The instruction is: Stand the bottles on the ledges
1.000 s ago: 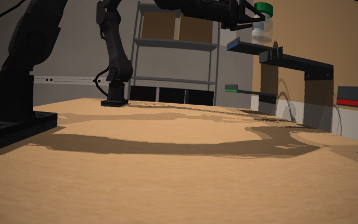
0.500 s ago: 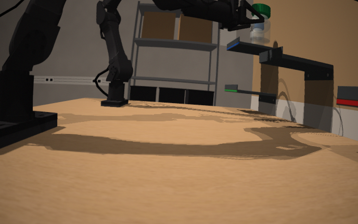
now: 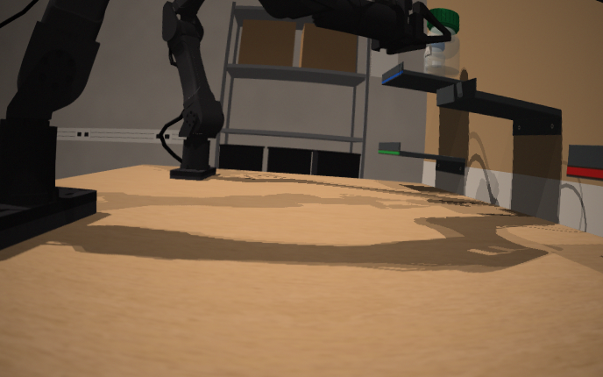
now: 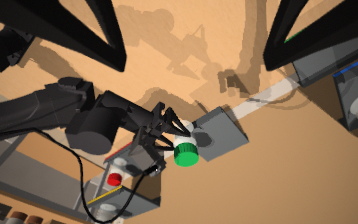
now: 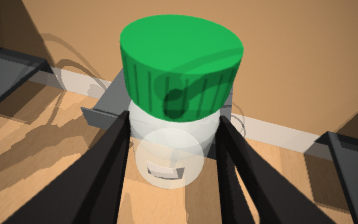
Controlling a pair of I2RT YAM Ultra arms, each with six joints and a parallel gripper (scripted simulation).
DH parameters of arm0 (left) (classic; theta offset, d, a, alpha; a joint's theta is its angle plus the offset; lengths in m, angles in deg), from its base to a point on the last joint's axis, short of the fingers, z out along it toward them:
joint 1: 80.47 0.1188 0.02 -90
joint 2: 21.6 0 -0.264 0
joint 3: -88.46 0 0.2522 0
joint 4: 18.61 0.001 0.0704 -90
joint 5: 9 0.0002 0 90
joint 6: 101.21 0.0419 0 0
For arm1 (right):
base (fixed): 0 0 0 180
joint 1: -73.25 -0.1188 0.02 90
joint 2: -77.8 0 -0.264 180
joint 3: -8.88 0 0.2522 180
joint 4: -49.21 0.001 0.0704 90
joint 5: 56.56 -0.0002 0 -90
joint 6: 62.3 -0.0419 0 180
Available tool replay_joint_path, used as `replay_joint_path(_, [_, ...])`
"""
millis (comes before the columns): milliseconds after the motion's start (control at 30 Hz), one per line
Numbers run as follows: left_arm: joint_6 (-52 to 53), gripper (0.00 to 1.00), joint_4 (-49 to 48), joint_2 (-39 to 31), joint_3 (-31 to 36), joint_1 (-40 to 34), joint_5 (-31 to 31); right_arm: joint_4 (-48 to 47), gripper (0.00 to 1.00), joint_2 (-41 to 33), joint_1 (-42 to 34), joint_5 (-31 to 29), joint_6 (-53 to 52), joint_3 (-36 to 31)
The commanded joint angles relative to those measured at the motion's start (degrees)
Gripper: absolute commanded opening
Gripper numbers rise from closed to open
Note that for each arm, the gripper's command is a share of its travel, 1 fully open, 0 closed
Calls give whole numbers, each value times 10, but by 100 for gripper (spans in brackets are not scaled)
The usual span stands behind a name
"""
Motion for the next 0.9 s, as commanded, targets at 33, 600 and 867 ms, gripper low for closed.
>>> replay_joint_path(33, [1, 100, 3, 4, -7, 2, 1, -27, 50, -18, 3, 9, -3, 4])
replay_joint_path(600, [1, 100, 3, 4, -7, 2, 1, 16, 50, -51, -1, 13, -3, 27])
replay_joint_path(867, [1, 100, 3, 4, -7, 2, 1, 5, 50, -26, 8, 21, -5, 43])
